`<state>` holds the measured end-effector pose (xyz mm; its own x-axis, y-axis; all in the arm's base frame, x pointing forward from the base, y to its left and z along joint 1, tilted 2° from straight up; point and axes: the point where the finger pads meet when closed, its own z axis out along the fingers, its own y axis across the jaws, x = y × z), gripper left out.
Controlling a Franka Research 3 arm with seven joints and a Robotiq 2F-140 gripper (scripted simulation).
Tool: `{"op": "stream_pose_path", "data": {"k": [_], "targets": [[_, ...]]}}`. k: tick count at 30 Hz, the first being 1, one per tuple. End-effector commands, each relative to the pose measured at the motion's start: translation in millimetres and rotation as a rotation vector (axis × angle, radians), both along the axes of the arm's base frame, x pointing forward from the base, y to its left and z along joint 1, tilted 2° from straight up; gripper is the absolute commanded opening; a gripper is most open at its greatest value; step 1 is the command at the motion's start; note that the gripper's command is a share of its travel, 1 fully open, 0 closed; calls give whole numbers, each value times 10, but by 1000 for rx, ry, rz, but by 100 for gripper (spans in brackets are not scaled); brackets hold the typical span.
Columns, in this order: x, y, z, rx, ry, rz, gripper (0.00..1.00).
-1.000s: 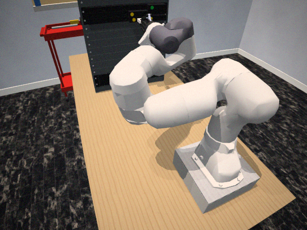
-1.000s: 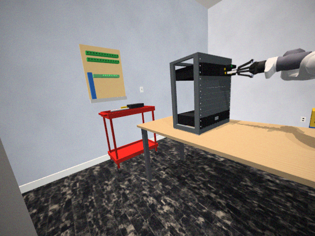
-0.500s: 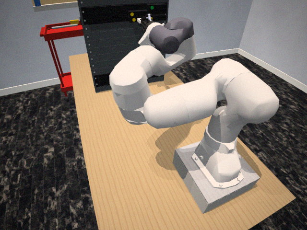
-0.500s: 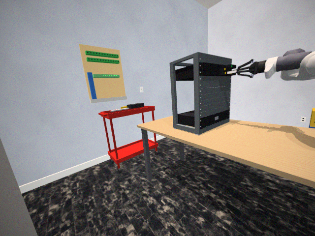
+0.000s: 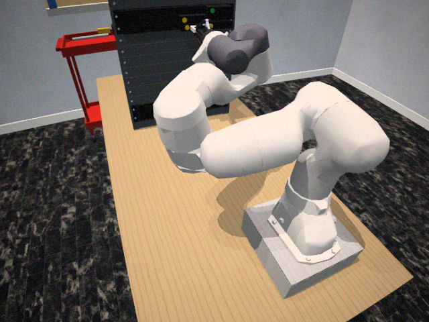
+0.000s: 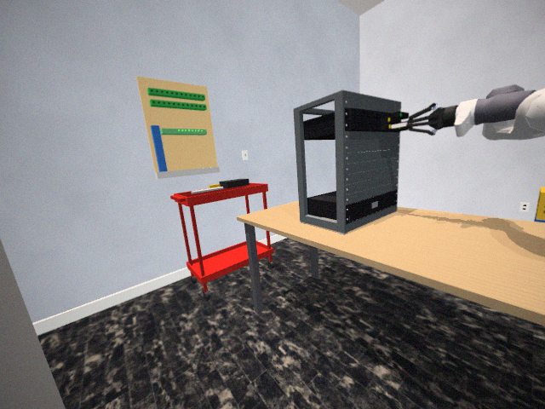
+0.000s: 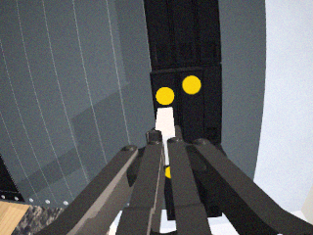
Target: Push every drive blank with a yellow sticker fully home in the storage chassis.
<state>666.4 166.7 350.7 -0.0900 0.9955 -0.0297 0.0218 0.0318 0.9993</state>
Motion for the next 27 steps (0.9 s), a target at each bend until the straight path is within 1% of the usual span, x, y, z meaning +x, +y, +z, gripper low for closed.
{"op": "stream_pose_path", "data": {"k": [1,9,14,27], "targets": [[23,-13,11,6,-3,-5,0],[49,-17,14,6,-3,-5,0],[120,-29,22,6,-3,-5,0],[138,-32,24,6,-3,-5,0]]}}
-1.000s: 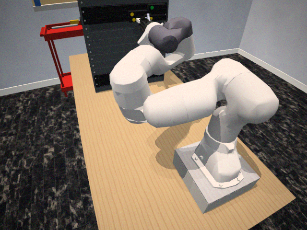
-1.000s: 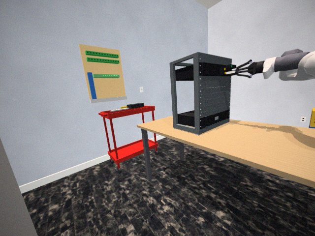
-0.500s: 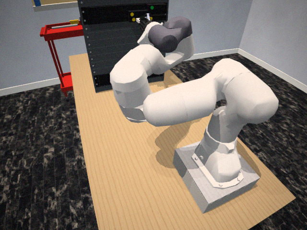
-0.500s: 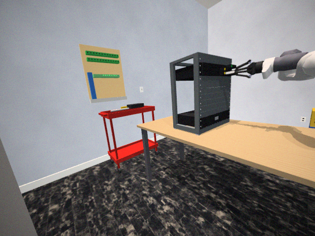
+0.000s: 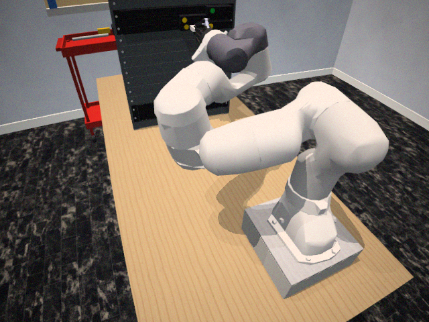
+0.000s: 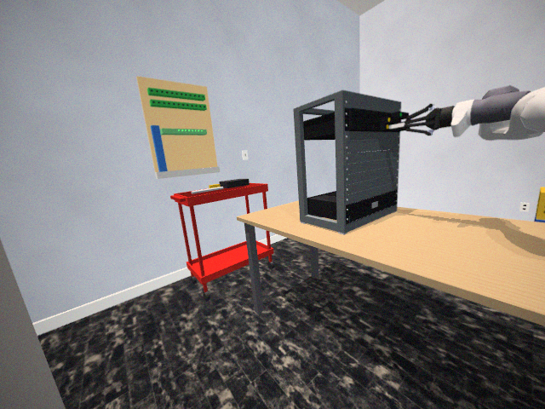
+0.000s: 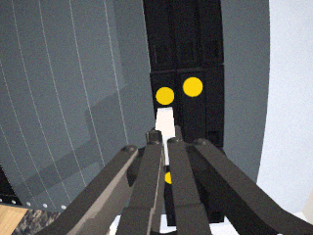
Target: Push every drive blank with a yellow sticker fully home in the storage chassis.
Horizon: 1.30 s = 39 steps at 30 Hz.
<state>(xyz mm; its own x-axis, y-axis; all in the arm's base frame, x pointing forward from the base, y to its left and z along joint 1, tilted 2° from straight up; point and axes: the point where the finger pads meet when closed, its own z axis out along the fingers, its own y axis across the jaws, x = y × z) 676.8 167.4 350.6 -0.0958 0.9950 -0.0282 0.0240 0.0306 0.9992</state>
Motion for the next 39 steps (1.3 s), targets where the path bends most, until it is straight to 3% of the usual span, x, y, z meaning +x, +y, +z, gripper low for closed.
{"op": "stream_pose_path", "data": {"k": [1,39], "targets": [[47,-41,27,4,-6,-10,0],[179,-80,52,4,-6,-10,0]]}}
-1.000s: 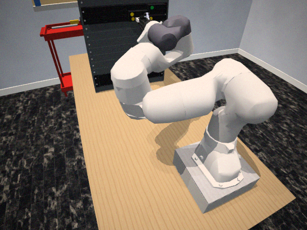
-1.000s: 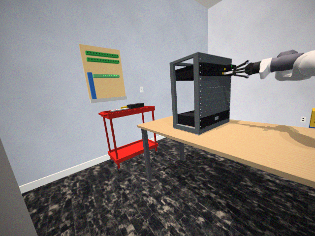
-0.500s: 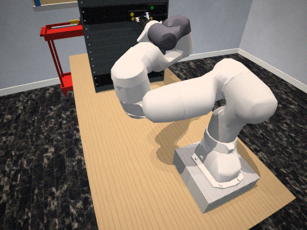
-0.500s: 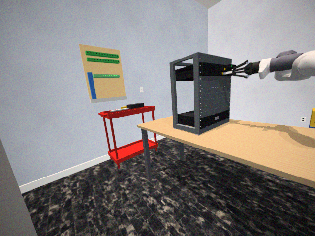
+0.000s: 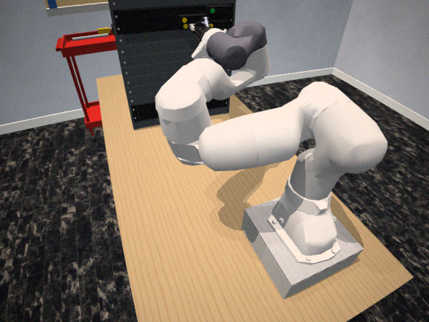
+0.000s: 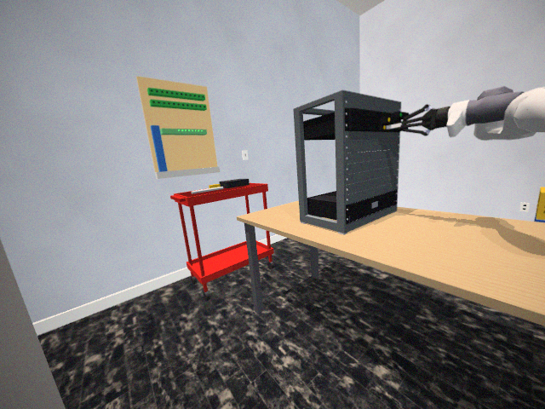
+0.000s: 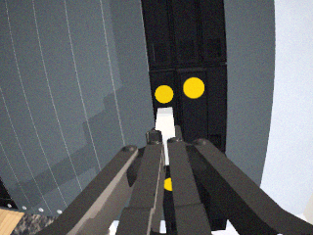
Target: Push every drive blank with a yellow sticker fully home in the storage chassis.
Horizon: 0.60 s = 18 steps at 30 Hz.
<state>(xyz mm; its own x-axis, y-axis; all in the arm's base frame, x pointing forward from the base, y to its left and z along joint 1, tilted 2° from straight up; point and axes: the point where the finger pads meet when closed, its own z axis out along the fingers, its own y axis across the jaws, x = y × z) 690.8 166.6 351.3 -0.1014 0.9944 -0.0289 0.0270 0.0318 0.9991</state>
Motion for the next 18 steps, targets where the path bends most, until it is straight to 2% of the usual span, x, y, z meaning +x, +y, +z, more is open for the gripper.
{"op": "stream_pose_path", "data": {"k": [1,18], "targets": [[43,-72,46,5,-9,-16,0],[73,-76,50,5,-9,-16,0]]}}
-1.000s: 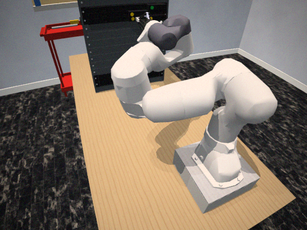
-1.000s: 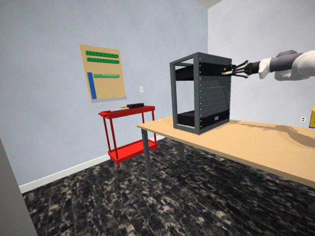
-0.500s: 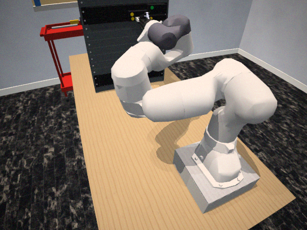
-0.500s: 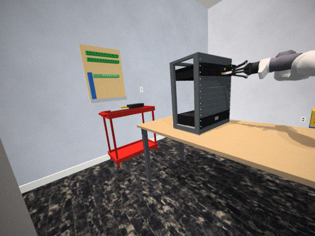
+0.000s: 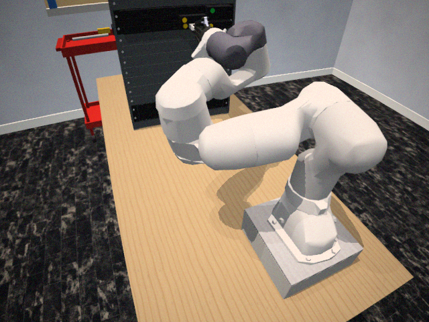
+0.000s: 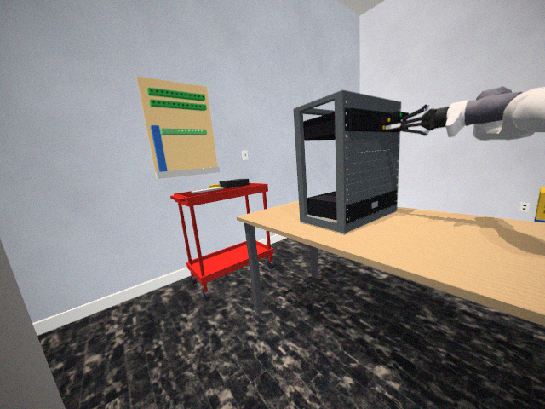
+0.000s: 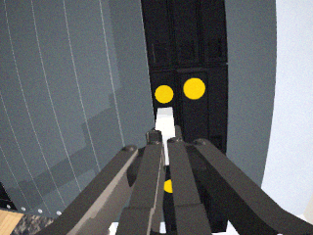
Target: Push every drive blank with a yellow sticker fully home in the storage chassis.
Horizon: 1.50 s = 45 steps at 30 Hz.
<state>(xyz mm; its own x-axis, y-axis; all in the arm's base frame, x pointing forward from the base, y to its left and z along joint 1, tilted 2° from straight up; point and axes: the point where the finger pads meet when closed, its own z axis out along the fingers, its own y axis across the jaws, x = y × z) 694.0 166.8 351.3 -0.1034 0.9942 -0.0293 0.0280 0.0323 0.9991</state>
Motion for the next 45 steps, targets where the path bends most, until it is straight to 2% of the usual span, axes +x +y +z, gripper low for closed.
{"op": "stream_pose_path", "data": {"k": [1,45], "targets": [[43,-79,51,6,-10,-18,0],[115,-81,56,6,-10,-18,0]]}}
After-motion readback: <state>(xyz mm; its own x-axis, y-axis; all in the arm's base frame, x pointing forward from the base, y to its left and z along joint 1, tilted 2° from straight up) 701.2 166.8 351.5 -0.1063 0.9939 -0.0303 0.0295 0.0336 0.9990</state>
